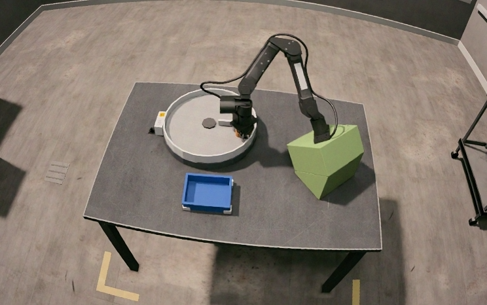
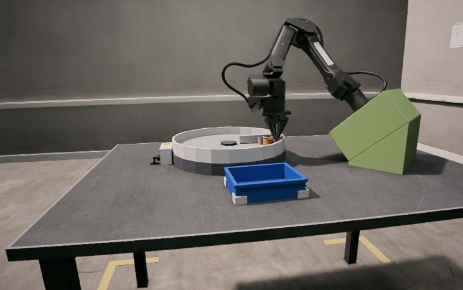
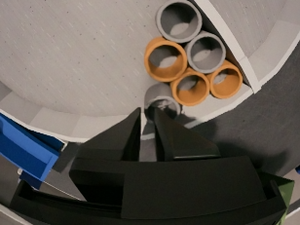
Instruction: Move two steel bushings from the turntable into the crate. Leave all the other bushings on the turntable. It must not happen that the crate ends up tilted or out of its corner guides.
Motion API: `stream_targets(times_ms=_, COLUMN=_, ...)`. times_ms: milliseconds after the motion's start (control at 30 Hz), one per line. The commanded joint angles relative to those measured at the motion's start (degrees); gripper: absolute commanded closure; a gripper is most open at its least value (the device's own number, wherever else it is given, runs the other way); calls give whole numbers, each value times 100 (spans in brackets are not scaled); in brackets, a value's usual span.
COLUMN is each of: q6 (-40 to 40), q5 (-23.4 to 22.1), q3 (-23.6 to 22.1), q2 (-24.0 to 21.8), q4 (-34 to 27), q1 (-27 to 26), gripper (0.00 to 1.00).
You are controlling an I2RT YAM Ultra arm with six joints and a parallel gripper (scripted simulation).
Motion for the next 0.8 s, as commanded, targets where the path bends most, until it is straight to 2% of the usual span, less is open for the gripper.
stream_targets(times_ms=0, q6=26, q5=-5, q3=74, q2=-57, q4=-31, q1=91, gripper=87)
stream_targets(times_ms=767, q6=40, q5=0, q3=27, q2=-79, q4=-30, q1=94, gripper=87)
